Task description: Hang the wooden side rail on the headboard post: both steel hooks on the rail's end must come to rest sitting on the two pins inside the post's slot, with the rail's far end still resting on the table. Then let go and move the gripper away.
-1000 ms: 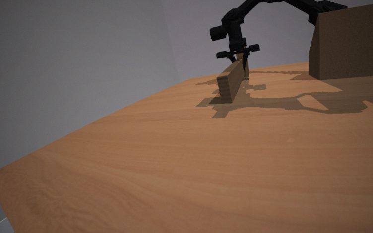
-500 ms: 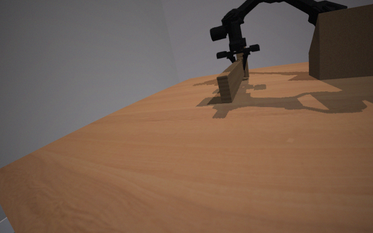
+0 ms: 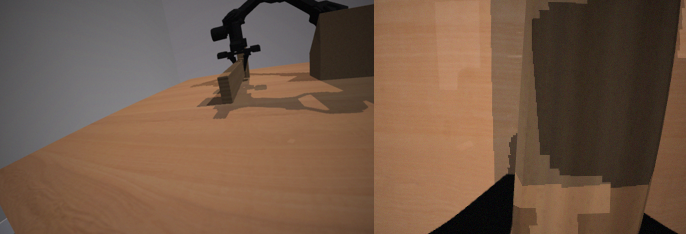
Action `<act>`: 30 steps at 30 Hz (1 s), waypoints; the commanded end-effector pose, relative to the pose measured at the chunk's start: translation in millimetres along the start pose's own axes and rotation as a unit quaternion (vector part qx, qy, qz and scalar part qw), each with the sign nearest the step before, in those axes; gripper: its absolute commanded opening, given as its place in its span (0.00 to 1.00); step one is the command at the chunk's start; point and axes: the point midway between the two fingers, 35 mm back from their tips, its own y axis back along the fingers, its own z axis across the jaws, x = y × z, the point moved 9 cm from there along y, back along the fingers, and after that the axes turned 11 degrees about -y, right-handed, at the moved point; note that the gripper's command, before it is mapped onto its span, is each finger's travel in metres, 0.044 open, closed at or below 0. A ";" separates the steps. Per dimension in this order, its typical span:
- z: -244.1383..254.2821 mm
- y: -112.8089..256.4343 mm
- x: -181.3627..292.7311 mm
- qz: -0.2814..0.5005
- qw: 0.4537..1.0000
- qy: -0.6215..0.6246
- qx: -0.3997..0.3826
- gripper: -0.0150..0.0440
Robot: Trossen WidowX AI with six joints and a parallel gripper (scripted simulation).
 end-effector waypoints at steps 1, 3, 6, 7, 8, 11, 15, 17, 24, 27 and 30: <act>-0.9 2.5 -0.1 0.000 1.000 0.001 0.006 0.25; -0.9 2.2 -0.1 0.000 1.000 0.001 0.006 0.25; -0.9 1.7 -0.1 0.000 1.000 0.001 0.006 0.25; -0.9 1.5 -0.1 0.000 1.000 0.001 0.006 0.25; -0.9 1.3 -0.1 0.000 1.000 0.001 0.006 0.25; -0.9 0.8 -0.1 0.000 1.000 0.001 0.006 0.25; -1.0 0.2 -0.1 0.000 1.000 0.001 0.006 0.25; -1.0 -0.2 -0.1 0.000 1.000 0.001 0.006 0.25; -1.0 -1.3 -0.1 0.000 1.000 0.001 0.006 0.25; -1.0 -1.8 -0.1 0.000 1.000 0.001 0.006 0.25; -1.0 -2.3 -0.1 0.000 1.000 0.001 0.006 0.25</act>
